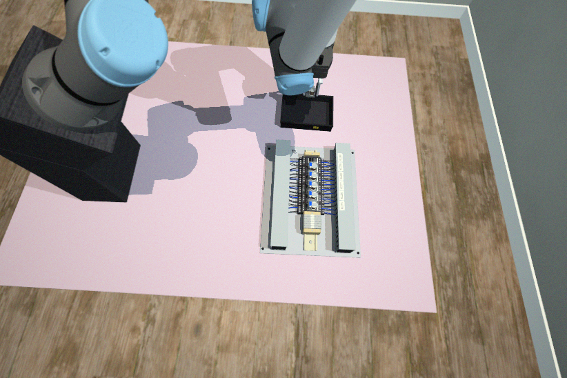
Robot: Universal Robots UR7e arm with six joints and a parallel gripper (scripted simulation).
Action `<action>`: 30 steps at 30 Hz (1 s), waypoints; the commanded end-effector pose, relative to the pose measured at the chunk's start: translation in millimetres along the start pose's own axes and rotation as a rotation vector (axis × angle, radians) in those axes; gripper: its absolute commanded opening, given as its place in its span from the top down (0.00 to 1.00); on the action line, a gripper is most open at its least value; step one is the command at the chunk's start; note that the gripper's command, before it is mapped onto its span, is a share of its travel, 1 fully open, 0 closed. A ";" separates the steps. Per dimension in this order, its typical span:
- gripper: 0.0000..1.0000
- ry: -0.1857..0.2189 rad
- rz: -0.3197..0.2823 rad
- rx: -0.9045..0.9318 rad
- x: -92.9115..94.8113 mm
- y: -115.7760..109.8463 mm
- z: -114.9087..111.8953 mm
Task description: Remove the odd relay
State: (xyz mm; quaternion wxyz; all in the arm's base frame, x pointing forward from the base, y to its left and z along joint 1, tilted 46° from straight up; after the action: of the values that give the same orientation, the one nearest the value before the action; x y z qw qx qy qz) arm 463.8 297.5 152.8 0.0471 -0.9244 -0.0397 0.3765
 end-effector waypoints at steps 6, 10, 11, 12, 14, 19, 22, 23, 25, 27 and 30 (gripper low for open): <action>1.00 0.001 -0.001 0.000 8.7 -0.3 -0.4; 1.00 0.001 -0.001 0.000 15.6 -0.3 -0.4; 1.00 0.001 -0.001 0.000 17.5 -0.3 -0.4; 1.00 0.001 -0.001 0.000 19.4 -0.3 -0.4; 1.00 0.001 -0.001 0.000 23.6 -0.3 -0.4; 1.00 0.001 -0.001 0.000 30.2 -0.3 -0.4; 1.00 0.001 -0.001 0.000 37.3 -0.3 -0.4; 1.00 0.001 -0.001 0.000 39.7 -0.3 -0.4; 1.00 0.001 -0.001 0.000 44.6 -0.3 -0.4; 1.00 0.001 -0.001 0.000 49.6 -0.4 -0.4; 1.00 0.001 -0.001 0.000 57.0 -0.4 -0.4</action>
State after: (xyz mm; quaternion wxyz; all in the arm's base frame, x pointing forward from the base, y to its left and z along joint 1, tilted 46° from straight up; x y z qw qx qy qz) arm 497.6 302.6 120.0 0.0472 -0.9244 -0.0396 0.3765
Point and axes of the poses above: the point where the finger pads meet when closed, its own x axis out along the fingers, its own z axis across the jaws, y = z × x, the point moved 1 cm from there along -x, back along the fingers, and after that the axes turned 9 degrees about x, right-handed, at the moved point
